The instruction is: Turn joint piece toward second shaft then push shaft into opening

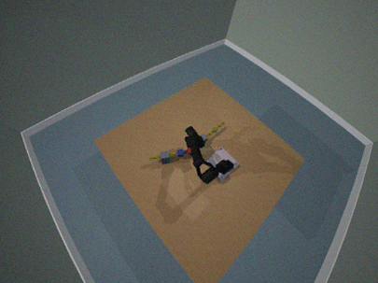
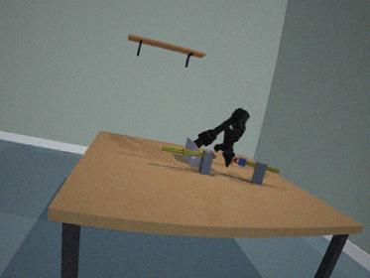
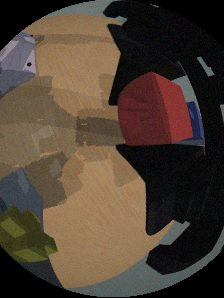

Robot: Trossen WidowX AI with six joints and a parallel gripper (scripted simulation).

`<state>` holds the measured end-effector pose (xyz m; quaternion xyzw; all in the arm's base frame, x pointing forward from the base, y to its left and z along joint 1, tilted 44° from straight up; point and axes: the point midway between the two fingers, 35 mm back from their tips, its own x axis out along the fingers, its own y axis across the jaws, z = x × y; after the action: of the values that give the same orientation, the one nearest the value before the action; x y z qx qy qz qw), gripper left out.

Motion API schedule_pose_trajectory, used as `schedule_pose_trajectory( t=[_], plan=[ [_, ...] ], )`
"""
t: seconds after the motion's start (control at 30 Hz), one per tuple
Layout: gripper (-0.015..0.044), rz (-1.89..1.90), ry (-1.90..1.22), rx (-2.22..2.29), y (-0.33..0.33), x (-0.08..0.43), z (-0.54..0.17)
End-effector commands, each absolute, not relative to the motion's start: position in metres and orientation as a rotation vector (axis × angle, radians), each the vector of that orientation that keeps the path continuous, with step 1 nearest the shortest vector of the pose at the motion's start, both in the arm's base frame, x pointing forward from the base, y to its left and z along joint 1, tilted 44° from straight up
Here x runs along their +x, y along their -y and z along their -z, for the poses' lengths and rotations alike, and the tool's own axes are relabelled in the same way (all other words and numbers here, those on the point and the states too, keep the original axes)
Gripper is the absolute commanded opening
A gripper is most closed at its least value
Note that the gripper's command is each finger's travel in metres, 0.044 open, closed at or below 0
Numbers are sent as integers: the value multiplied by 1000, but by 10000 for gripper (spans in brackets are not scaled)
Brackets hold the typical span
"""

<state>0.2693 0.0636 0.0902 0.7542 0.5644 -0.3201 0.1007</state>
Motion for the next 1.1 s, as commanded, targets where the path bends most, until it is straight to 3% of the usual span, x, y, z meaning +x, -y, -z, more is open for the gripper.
schedule_pose_trajectory(
  t=[0.0, 1.07],
  plan=[
    [182, 943, -1669, 2233, -64, 269, -91],
    [182, 943, -1669, 2233, -64, 269, -91]
  ],
)
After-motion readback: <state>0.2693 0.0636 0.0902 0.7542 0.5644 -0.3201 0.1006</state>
